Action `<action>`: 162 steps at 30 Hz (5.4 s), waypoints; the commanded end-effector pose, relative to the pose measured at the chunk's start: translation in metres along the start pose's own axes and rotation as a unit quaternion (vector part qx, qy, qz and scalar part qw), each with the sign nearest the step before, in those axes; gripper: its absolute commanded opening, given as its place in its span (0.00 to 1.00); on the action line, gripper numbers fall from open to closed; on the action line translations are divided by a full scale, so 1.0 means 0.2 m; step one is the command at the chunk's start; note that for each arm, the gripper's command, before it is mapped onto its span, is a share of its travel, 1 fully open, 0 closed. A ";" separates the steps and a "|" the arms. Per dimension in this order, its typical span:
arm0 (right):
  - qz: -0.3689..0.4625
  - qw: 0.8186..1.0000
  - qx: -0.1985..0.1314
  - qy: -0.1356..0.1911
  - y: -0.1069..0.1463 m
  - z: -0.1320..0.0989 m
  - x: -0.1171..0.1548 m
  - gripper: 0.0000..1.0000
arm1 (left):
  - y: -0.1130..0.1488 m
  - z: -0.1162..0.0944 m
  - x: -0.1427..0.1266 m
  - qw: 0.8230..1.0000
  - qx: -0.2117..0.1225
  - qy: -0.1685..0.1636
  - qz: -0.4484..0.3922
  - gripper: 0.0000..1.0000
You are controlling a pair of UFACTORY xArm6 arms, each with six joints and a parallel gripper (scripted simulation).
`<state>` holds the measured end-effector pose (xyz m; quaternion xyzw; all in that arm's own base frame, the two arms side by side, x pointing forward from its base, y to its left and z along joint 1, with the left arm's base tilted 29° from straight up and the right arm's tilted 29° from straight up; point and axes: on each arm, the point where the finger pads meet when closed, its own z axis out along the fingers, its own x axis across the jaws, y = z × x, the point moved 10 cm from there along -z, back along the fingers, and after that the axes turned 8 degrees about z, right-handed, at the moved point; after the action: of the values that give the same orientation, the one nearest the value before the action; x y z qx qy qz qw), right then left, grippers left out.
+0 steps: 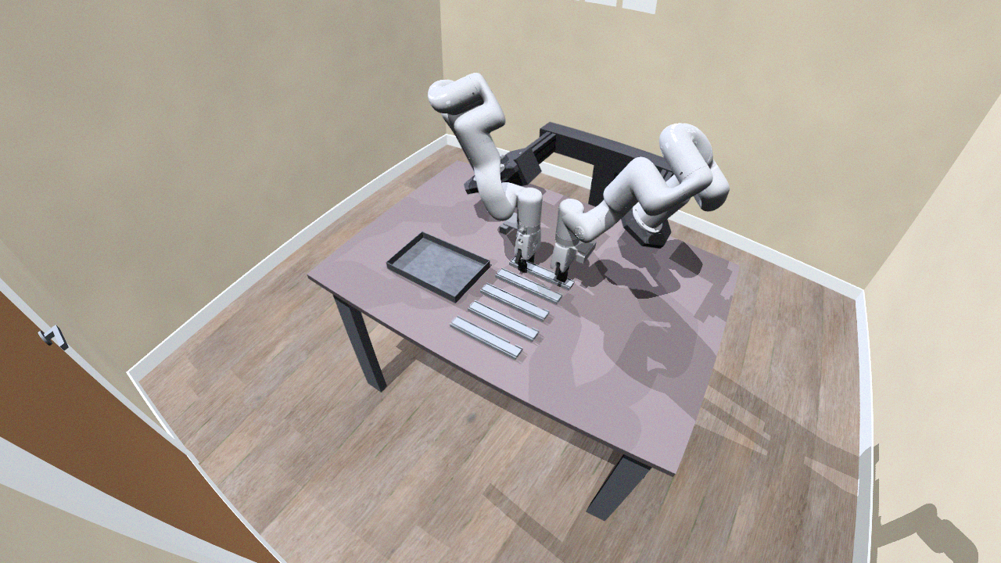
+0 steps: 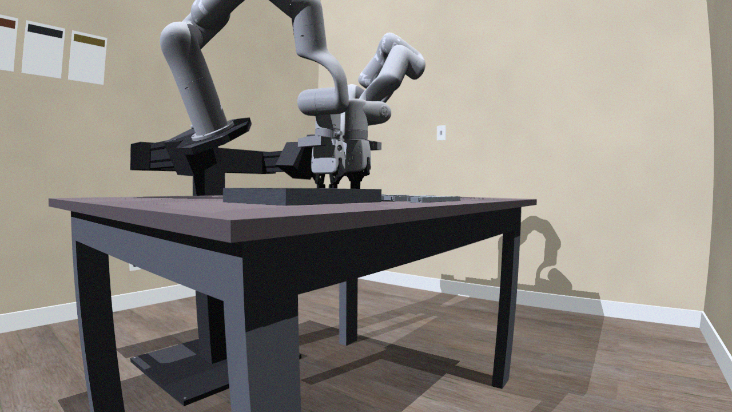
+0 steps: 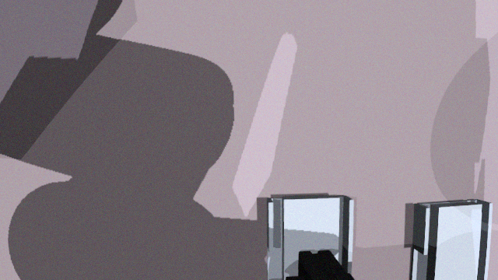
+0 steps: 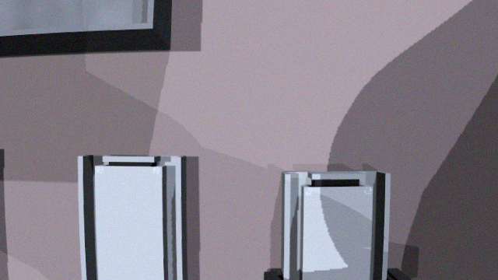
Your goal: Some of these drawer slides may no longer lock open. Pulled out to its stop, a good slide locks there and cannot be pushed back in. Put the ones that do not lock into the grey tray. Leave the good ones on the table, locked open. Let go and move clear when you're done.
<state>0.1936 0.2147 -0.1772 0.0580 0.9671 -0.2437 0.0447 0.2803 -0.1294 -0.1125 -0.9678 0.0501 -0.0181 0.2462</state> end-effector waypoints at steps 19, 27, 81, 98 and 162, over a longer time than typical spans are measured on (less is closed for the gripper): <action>0.000 1.000 -0.001 -0.001 0.00 -0.01 0.00 0.00 | -0.08 0.00 -0.01 1.000 0.000 0.000 0.000 0.00; 0.000 1.000 -0.001 -0.001 0.00 -0.01 0.00 0.00 | -0.14 0.00 -0.02 1.000 0.001 0.000 0.000 0.00; 0.000 1.000 -0.001 -0.001 0.00 -0.01 0.00 0.00 | -0.70 0.00 -0.10 1.000 0.001 0.000 0.000 0.00; 0.000 1.000 -0.001 -0.001 0.00 0.00 0.00 0.00 | -0.65 0.00 -0.09 1.000 0.001 0.000 0.000 0.00; 0.000 1.000 -0.001 -0.001 0.00 0.00 0.00 0.00 | -0.20 0.00 -0.03 1.000 0.001 0.000 0.000 0.00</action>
<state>0.1935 0.2148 -0.1773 0.0579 0.9671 -0.2435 0.0446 0.2768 -0.0845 -0.0885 -0.9677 0.0501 -0.0180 0.2463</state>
